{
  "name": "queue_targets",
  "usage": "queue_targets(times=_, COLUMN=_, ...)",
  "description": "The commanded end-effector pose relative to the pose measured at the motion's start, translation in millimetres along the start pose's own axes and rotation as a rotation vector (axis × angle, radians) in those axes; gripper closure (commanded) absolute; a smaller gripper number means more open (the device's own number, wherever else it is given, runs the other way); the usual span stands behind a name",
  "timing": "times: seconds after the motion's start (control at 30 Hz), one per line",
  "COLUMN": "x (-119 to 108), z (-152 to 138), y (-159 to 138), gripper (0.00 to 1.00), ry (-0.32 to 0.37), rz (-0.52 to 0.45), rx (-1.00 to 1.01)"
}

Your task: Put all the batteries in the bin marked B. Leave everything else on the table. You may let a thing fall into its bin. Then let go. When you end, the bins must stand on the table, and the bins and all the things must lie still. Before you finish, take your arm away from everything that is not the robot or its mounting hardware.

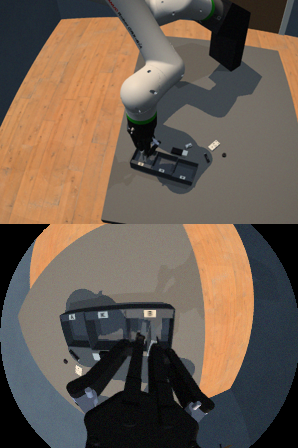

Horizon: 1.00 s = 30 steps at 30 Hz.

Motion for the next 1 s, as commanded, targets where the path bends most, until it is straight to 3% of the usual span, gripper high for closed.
queue_targets(times=0.0, x=-3.6, z=-0.2, y=0.1, gripper=0.95, ry=0.000, rz=0.000, rx=0.000)
queue_targets(times=0.47, x=-19.6, z=-0.2, y=0.1, gripper=0.95, ry=0.000, rz=0.000, rx=0.000)
queue_targets(times=0.8, x=-51.6, z=-0.2, y=0.1, gripper=0.95, ry=0.000, rz=0.000, rx=0.000)
queue_targets(times=0.97, x=-52.4, z=-9.4, y=-3.6, gripper=0.95, ry=0.000, rz=0.000, rx=0.000)
Point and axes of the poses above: the point where the finger pads meet when closed, its own x axis out along the fingers, its own z axis across the jaws, y = z × x, the point moved 6 cm from there along -x, back along the fingers, and after that the axes turned 8 degrees about x, right-handed, at the moved point
